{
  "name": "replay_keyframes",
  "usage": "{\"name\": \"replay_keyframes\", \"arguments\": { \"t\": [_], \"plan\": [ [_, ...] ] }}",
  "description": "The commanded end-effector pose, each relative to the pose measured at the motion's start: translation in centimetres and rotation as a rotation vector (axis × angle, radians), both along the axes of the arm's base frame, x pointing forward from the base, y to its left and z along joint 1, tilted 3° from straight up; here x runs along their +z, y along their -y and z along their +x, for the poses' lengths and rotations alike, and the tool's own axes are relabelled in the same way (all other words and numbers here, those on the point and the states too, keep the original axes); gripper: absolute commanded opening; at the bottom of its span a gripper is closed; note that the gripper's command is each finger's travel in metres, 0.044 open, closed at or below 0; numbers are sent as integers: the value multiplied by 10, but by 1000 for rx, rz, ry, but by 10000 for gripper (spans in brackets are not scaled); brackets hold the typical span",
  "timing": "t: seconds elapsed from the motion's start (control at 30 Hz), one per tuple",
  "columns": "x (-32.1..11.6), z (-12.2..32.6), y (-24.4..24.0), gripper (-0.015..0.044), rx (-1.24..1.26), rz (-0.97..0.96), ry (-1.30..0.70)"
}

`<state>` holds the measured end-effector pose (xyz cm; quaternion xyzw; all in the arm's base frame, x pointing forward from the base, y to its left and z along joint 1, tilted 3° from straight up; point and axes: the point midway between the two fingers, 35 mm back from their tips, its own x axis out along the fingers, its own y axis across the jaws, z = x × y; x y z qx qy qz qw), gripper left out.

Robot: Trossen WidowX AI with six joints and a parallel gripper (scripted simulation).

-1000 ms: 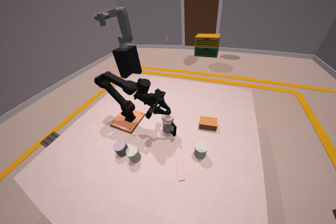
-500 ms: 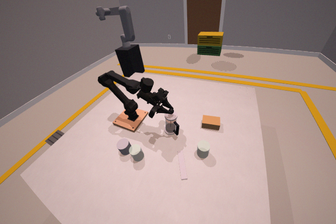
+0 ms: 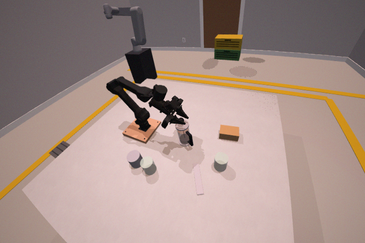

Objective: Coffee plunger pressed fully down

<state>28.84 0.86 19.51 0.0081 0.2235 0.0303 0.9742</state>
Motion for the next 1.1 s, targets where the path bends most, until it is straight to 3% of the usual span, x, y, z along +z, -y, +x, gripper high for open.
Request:
{"name": "replay_keyframes", "arguments": {
  "t": [0.0,0.2,0.4,0.67,1.07],
  "plan": [
    [1,0,-1,283,3,1,3],
    [1,0,-1,440,3,1,3],
    [11,-2,1,440,2,2,1],
    [78,-27,6,440,-2,9,-15],
    [76,-28,6,440,-2,9,-15]
  ]
}}
